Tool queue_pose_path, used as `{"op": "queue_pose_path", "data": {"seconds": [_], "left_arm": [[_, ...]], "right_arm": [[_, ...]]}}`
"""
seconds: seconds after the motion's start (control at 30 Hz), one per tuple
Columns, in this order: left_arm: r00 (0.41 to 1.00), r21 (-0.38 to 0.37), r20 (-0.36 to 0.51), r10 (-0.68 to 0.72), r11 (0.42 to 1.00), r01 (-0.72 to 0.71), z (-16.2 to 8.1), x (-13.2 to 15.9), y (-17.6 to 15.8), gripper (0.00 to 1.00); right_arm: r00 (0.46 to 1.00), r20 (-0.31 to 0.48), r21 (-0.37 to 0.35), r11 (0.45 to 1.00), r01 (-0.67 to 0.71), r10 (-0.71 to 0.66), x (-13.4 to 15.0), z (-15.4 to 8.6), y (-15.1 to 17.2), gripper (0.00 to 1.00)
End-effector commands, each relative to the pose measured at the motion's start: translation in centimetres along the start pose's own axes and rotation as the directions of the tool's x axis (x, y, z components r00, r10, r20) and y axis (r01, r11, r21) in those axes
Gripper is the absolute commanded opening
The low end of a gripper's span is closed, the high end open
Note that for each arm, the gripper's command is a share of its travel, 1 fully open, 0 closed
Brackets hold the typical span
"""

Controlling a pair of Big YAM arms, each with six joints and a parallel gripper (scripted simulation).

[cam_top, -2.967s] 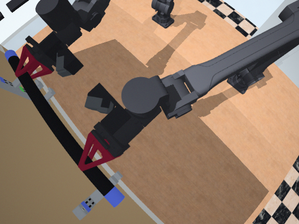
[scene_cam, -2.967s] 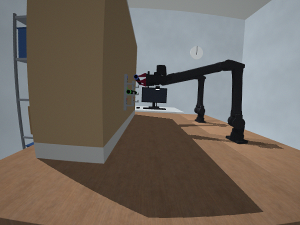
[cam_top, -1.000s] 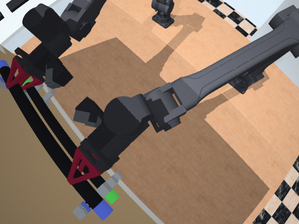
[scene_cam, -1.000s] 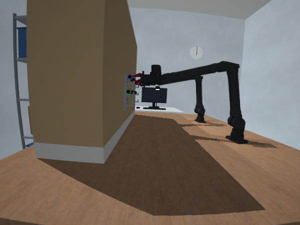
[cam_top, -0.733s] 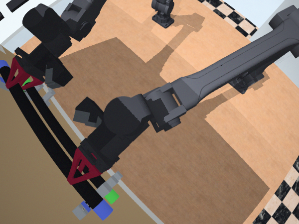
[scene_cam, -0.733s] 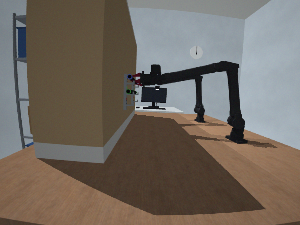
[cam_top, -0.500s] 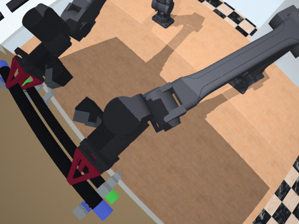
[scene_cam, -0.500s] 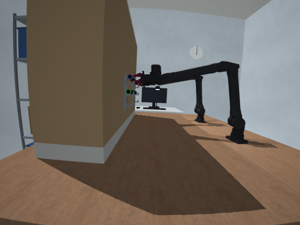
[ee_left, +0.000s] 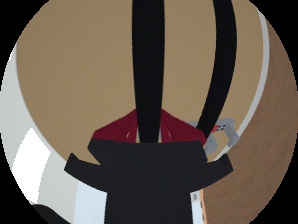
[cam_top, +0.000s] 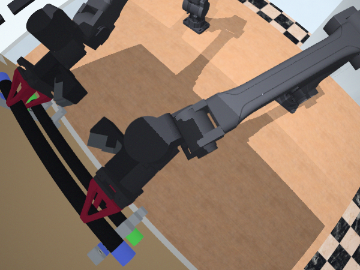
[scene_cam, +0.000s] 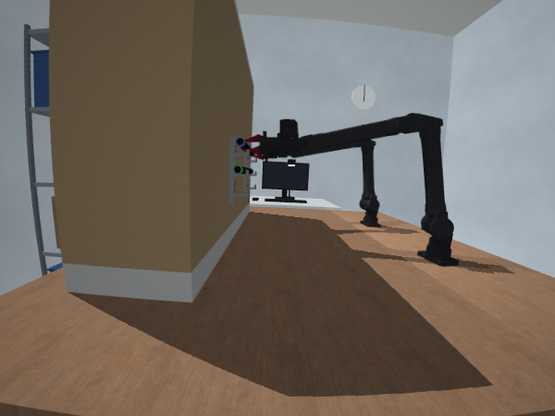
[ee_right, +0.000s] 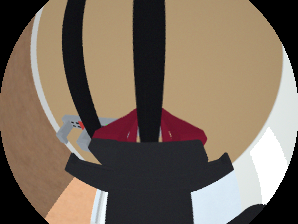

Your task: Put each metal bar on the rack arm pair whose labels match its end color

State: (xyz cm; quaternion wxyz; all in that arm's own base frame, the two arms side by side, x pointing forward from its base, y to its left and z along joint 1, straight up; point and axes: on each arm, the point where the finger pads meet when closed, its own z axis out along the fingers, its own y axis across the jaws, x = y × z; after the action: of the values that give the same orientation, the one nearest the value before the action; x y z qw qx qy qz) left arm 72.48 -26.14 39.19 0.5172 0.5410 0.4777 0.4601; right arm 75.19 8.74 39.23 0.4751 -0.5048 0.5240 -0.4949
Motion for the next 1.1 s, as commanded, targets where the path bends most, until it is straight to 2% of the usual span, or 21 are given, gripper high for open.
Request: {"op": "queue_pose_path", "data": {"seconds": [0.0, 1.07], "left_arm": [[1.000, -0.079, -0.001, -0.015, 0.997, 0.015, 0.6, 0.2, 4.9, 0.00], [1.000, -0.079, -0.001, -0.015, 0.997, 0.015, 0.7, 0.2, 2.8, 0.00]], "right_arm": [[0.999, -0.015, 0.096, 0.995, -0.031, 0.033, 1.1, 0.7, -5.8, 0.00], [0.999, -0.015, 0.096, 0.995, -0.031, 0.033, 1.1, 0.6, -3.6, 0.00]]}}
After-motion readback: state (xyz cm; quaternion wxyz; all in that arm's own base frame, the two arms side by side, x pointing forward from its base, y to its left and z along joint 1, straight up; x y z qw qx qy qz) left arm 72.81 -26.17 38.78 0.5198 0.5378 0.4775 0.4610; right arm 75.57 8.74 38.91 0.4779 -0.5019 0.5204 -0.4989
